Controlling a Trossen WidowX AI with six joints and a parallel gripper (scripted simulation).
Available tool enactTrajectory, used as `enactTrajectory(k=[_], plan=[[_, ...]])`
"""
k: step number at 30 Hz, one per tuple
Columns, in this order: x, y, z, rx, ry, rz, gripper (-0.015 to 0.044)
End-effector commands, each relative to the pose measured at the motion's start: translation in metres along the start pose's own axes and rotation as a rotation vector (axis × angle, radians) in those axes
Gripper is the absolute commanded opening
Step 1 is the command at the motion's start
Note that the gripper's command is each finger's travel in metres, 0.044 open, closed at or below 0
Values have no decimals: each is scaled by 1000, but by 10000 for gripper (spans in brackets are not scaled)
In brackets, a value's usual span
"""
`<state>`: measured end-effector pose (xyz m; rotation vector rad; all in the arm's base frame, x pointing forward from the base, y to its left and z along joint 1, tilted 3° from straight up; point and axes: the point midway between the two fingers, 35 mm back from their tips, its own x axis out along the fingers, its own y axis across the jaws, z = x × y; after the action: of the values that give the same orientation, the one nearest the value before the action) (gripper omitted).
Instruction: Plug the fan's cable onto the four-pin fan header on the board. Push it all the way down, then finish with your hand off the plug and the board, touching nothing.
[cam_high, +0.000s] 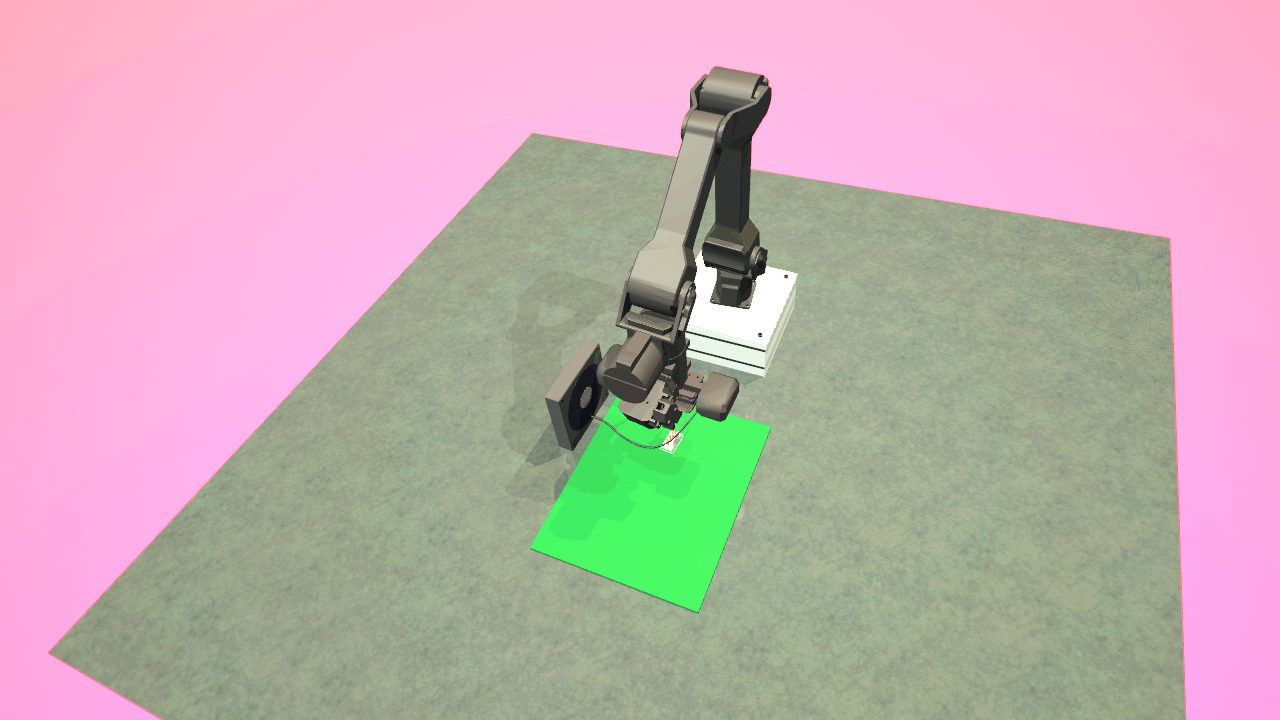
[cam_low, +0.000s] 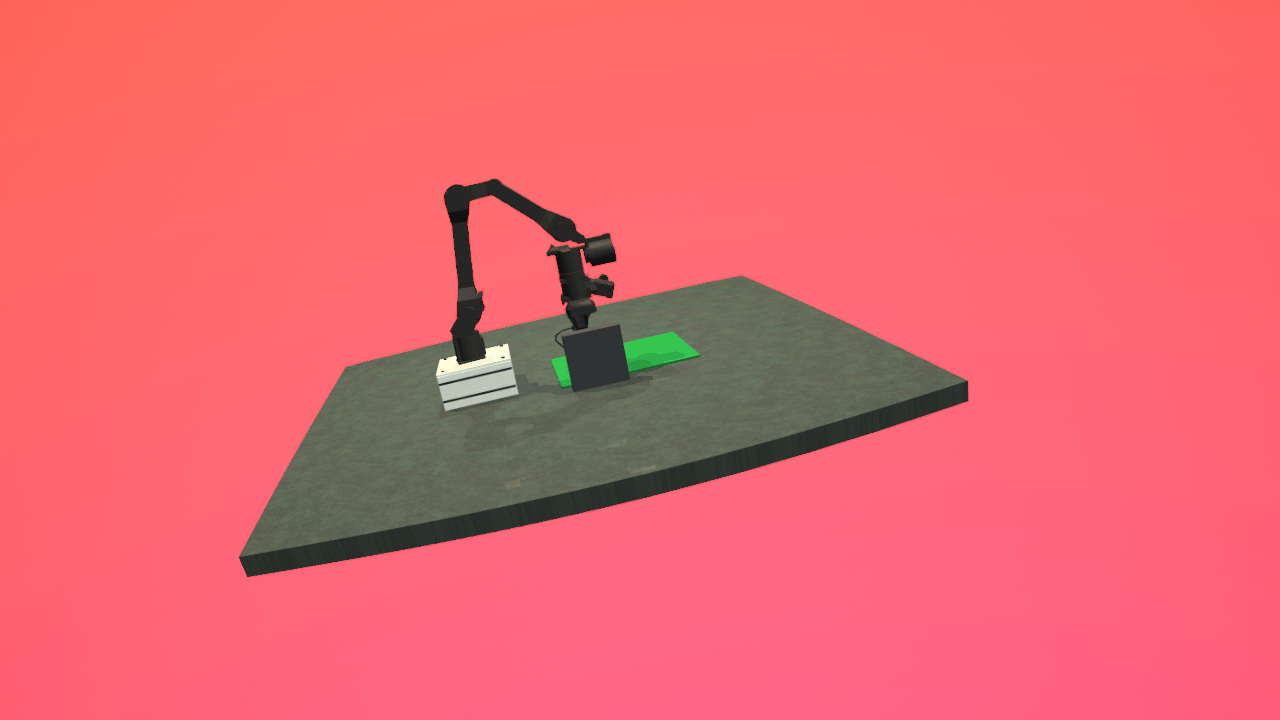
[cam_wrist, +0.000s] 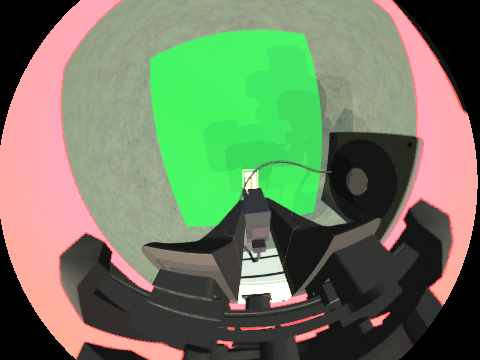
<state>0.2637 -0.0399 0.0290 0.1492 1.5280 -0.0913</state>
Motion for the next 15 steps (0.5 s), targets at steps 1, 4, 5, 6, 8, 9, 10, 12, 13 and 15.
enactTrajectory(k=[1,4,5,6,8,9,10,12,13,15], plan=[[2,-2,-3,67,5,3,0],[2,-2,-3,67,5,3,0],[2,-2,-3,67,5,3,0],[2,-2,-3,67,5,3,0],[2,-2,-3,67,5,3,0],[2,-2,-2,68,5,3,0],[1,-2,0,70,4,3,0],[0,-2,3,73,4,3,0],[0,-2,5,74,4,3,0],[0,-2,5,74,4,3,0]])
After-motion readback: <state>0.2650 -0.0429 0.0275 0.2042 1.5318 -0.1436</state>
